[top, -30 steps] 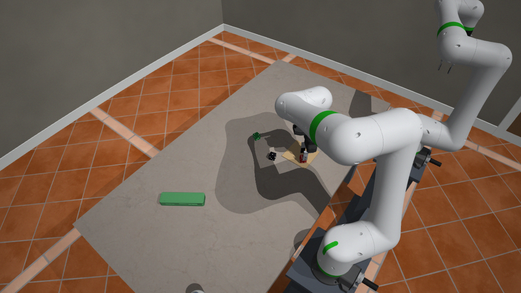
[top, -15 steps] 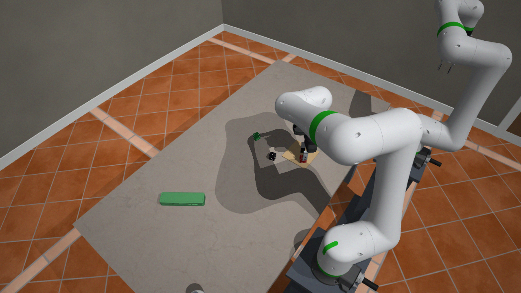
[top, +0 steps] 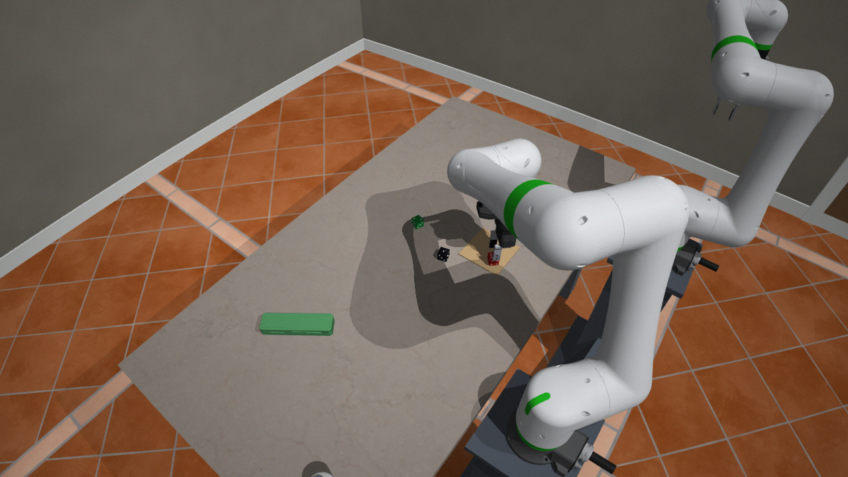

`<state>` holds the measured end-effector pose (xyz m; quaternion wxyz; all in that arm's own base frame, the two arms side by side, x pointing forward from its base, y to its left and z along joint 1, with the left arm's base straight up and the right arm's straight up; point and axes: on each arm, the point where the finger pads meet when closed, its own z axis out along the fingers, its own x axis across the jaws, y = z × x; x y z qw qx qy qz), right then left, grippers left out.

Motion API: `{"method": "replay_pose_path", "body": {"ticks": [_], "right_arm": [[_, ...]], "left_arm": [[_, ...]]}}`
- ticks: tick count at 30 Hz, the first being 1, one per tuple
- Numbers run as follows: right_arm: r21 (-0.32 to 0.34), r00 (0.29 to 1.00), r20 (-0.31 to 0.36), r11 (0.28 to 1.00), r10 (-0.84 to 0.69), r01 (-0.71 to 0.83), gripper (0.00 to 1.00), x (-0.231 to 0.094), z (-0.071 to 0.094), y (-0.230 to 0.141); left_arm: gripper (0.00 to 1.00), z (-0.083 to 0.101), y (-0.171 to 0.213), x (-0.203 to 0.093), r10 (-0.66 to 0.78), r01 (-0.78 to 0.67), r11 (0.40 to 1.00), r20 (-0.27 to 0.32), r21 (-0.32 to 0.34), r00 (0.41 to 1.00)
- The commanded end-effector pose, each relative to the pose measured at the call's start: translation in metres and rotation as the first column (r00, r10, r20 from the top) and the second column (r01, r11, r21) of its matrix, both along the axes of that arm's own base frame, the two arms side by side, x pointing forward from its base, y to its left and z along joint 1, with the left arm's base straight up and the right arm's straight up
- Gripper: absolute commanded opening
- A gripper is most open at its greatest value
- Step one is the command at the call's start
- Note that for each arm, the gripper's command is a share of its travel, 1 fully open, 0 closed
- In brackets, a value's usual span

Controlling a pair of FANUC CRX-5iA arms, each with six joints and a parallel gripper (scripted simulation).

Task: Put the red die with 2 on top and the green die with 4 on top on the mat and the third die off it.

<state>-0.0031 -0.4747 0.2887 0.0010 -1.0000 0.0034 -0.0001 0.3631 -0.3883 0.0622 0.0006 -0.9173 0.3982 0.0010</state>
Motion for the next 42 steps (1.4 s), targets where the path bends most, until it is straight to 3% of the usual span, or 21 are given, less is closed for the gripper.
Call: {"method": "replay_pose_path", "body": {"ticks": [1, 13, 20, 25, 32, 42], "right_arm": [[-0.002, 1.0, 0.0, 1.0, 0.0, 0.0, 1.0, 0.0, 0.001, 0.0], [-0.002, 1.0, 0.0, 1.0, 0.0, 0.0, 1.0, 0.0, 0.001, 0.0], [-0.002, 1.0, 0.0, 1.0, 0.0, 0.0, 1.0, 0.0, 0.001, 0.0], [-0.002, 1.0, 0.0, 1.0, 0.0, 0.0, 1.0, 0.0, 0.001, 0.0], [-0.002, 1.0, 0.0, 1.0, 0.0, 0.0, 1.0, 0.0, 0.001, 0.0], [-0.002, 1.0, 0.0, 1.0, 0.0, 0.0, 1.0, 0.0, 0.001, 0.0]], "left_arm": [[0.87, 0.009, -0.001, 0.0, 0.0, 0.0, 1.0, 0.001, -0.002, 1.0], [0.87, 0.036, -0.001, 0.0, 0.0, 0.0, 1.0, 0.001, -0.002, 1.0], [0.87, 0.038, -0.001, 0.0, 0.0, 0.0, 1.0, -0.003, -0.005, 1.0], [0.87, 0.038, 0.0, 0.0, -0.001, 0.0, 0.999, -0.04, -0.036, 0.999], [0.87, 0.038, 0.001, 0.002, -0.015, -0.015, 0.986, -0.178, -0.167, 0.984], [0.87, 0.037, 0.002, 0.002, -0.024, -0.025, 0.977, -0.226, -0.21, 0.974]]}}
